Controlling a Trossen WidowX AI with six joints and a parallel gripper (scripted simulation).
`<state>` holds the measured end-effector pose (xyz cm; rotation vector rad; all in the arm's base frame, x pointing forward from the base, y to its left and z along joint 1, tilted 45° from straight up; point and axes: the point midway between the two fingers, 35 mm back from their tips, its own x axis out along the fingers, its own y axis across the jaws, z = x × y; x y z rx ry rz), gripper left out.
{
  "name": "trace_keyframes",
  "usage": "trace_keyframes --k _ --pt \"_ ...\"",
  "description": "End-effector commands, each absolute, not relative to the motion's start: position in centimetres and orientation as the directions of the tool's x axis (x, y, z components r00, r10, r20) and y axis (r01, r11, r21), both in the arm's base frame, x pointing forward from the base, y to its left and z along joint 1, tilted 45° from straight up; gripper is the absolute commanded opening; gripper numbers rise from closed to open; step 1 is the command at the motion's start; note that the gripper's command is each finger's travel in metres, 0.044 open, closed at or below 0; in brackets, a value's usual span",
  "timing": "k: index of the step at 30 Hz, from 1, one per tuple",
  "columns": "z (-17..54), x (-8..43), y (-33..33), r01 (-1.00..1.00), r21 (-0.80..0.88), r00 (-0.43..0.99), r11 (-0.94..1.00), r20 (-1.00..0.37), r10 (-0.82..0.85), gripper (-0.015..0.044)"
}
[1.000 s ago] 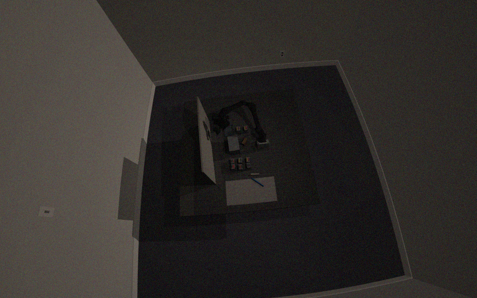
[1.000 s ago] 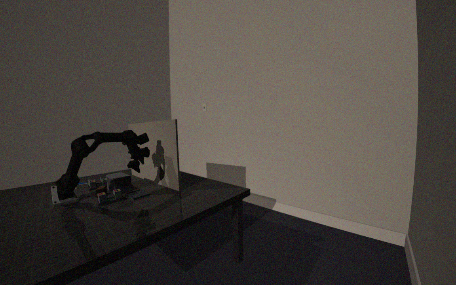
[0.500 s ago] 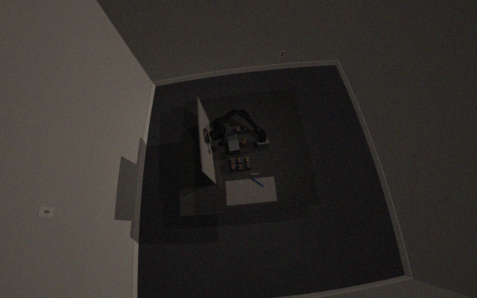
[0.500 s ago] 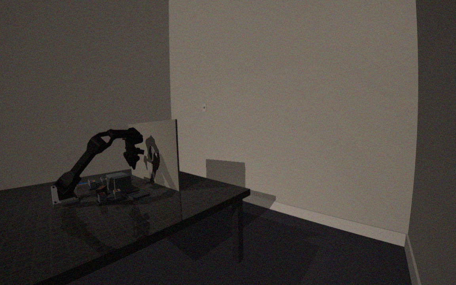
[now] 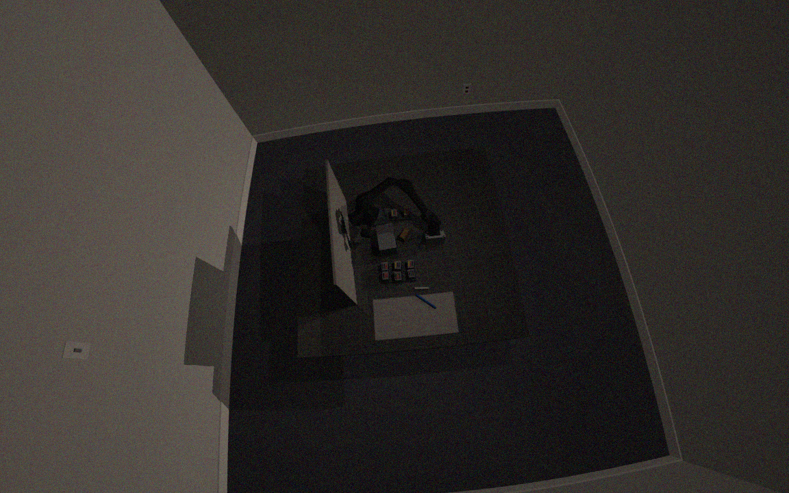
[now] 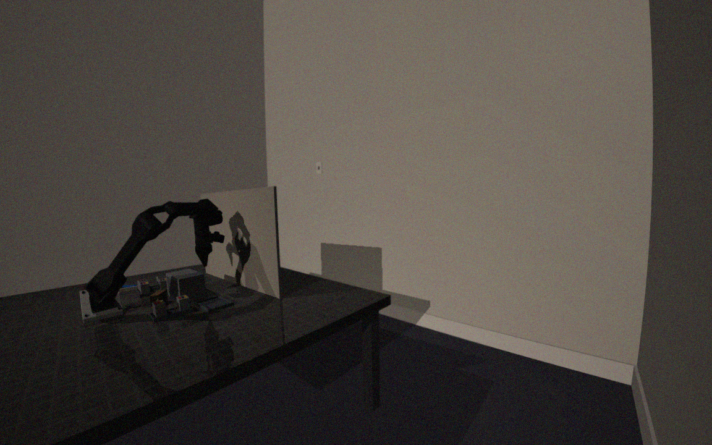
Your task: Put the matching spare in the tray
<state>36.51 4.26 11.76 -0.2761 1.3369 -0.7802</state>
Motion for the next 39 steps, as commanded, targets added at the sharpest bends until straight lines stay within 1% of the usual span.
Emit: trace_keyframes --k 1,4,6,9,13,22,27,28,39 --pt "15.2 33.5 0.8 0.641 -0.499 0.022 0.583 -0.748 -0.663 0.044" --pt "17.2 30.3 -1.7 0.843 -0.36 0.007 0.4 -0.736 -0.677 0.044" --pt "18.1 28.3 -3.1 0.927 -0.259 -0.002 0.273 -0.729 -0.685 0.044" --pt "19.0 25.7 -4.6 0.986 -0.126 -0.014 0.111 -0.72 -0.694 0.044" --pt "19.7 22.7 -6.2 0.996 0.037 -0.028 -0.076 -0.71 -0.704 0.044" --pt "19.8 22.6 -6.3 0.996 0.043 -0.028 -0.084 -0.709 -0.704 0.044" --pt "18.2 22.8 -7.3 0.996 0.044 -0.028 -0.084 -0.709 -0.705 0.0309" --pt "18.0 22.8 -7.4 0.996 0.044 -0.028 -0.084 -0.709 -0.705 0.03" --pt "17.8 22.8 -7.6 0.996 0.044 -0.027 -0.084 -0.709 -0.704 0.03"
